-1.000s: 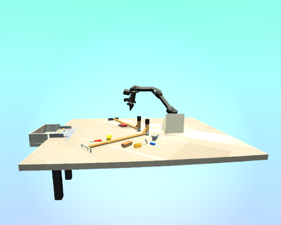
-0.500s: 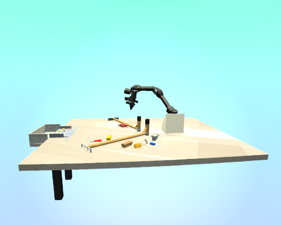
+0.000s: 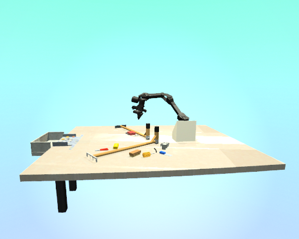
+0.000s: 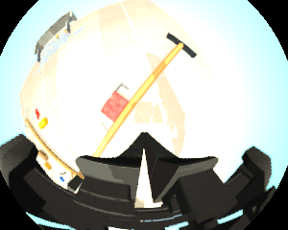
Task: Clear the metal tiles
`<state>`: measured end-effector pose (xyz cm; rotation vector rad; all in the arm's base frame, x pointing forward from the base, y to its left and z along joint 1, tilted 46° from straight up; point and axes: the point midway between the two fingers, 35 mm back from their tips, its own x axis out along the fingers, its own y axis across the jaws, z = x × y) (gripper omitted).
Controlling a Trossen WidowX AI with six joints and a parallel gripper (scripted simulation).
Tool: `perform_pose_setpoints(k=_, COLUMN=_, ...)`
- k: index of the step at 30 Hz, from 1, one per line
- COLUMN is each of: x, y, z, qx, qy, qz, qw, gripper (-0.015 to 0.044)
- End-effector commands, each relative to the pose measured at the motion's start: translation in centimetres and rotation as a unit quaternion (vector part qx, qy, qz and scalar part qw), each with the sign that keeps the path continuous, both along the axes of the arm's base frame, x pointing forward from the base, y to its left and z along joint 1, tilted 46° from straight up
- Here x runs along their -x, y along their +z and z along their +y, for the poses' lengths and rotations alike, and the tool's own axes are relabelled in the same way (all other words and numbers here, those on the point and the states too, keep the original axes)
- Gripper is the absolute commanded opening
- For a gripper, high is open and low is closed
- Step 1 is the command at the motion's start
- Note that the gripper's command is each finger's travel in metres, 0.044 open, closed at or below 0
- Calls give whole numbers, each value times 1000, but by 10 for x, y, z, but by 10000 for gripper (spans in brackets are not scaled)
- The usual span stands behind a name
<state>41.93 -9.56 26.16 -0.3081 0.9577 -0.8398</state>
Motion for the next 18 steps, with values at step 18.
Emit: perform_pose_setpoints(k=18, x=-10, y=-39, z=-38, qx=-3, qy=-6, qz=-1, qw=1000, gripper=0)
